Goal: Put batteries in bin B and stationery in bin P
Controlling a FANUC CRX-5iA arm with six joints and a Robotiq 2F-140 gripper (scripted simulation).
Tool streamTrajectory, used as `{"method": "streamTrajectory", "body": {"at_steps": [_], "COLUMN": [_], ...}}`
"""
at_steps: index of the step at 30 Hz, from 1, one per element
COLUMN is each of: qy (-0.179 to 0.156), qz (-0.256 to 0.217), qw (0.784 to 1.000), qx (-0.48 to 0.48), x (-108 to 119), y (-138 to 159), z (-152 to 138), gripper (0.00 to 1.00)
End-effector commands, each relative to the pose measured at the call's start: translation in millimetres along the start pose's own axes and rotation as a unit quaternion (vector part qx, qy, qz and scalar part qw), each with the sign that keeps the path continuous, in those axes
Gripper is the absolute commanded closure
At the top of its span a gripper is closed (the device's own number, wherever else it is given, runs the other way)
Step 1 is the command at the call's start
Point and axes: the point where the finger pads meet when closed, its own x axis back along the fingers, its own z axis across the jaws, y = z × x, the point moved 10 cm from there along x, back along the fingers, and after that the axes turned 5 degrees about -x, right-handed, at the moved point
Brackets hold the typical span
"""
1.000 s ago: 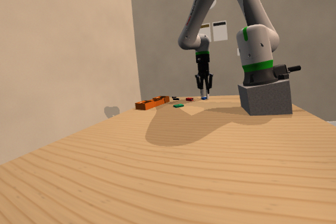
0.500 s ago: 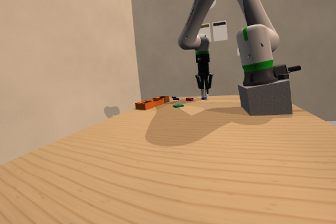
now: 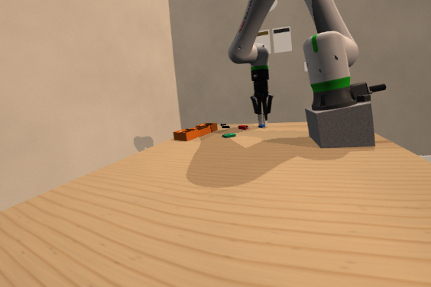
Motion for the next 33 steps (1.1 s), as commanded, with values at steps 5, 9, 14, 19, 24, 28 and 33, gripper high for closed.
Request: {"method": "streamTrajectory", "body": {"at_steps": [5, 9, 14, 19, 24, 28, 33], "qy": [0.0, 0.0, 0.0, 0.0, 0.0, 0.0, 0.0], "qz": [0.0, 0.0, 0.0, 0.0, 0.0, 0.0, 0.0], "qw": [1.0, 1.0, 1.0, 1.0, 1.0, 1.0, 1.0], "qx": [0.0, 0.0, 0.0, 0.0, 0.0, 0.0, 0.0], "x": [0.0, 13.4, 30.0, 43.4, 56.7, 60.0, 60.0], "y": [-0.1, -0.1, -0.1, -0.1, -0.1, -0.1, -0.1], "z": [-0.1, -0.1, -0.1, -0.1, -0.1, -0.1, -0.1], "gripper": [0.8, 0.8, 0.8, 0.8, 0.8, 0.8, 0.8]}}
